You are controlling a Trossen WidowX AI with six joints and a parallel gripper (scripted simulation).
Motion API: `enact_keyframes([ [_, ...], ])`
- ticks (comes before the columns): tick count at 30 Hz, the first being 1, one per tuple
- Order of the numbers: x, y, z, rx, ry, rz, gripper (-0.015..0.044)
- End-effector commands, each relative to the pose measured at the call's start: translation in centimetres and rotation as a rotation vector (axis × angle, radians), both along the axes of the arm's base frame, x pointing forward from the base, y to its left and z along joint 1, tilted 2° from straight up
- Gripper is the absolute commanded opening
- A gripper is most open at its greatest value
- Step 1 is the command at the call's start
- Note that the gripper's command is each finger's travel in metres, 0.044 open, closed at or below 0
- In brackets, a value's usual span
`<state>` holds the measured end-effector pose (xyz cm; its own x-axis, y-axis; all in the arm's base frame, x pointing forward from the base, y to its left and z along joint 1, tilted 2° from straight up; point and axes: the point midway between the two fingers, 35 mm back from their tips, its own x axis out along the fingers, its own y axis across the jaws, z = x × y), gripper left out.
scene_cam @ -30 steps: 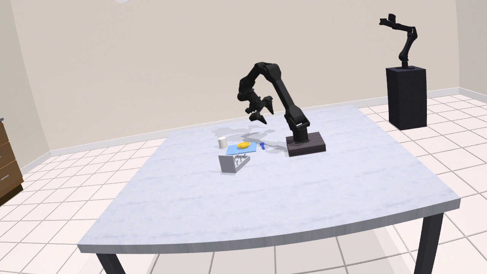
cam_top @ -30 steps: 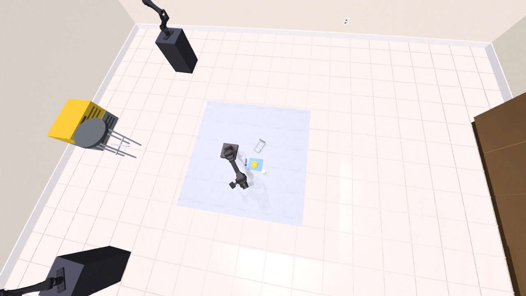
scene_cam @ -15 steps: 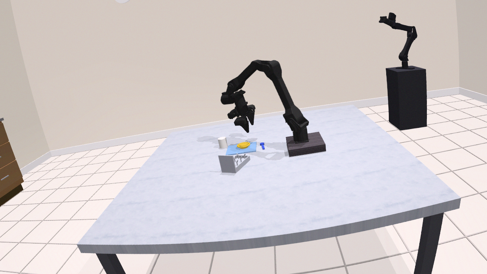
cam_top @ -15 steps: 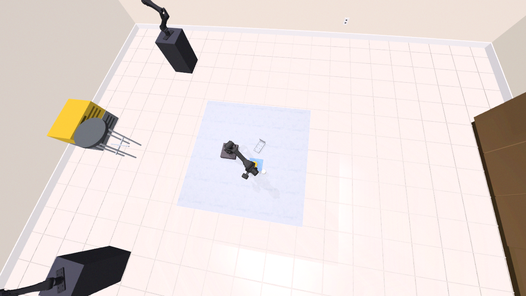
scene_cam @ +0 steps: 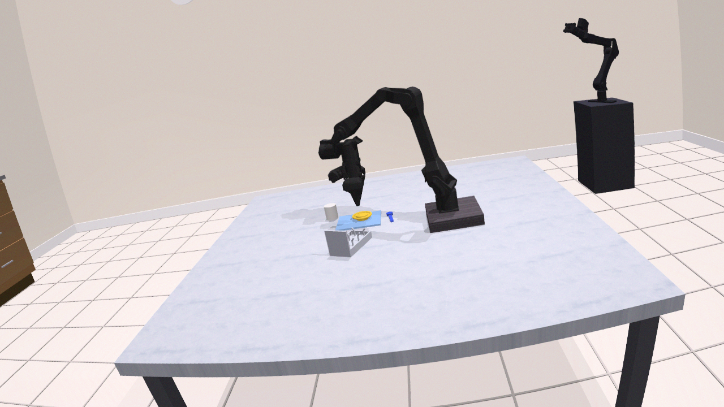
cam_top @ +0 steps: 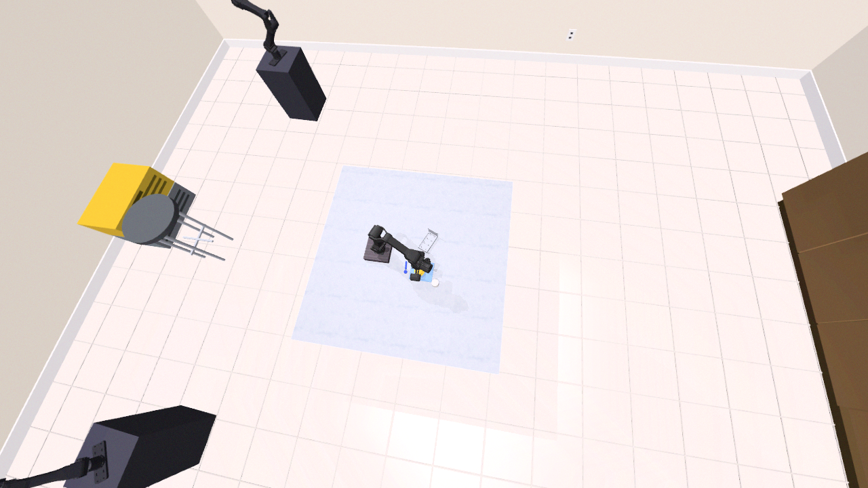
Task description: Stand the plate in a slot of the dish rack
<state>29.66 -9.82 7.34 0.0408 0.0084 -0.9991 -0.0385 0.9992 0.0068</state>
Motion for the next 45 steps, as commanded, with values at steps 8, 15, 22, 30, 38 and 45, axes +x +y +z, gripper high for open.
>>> enact_keyframes([
  [8,-0.1,0.2,-1.7,0.009,0.004,0.006,0.04],
  [15,-0.1,0.2,-2.9,0.009,0.004,0.006,0.04],
  [22,0.0,0.2,-4.0,0.009,0.004,0.006,0.04],
  [30,0.0,0.3,-5.3,0.009,0.004,0.006,0.04],
  [38,0.0,0.3,-6.0,0.009,0.004,0.006,0.0393],
  [45,0.0,0.3,-6.0,0.009,0.004,0.006,0.0377],
])
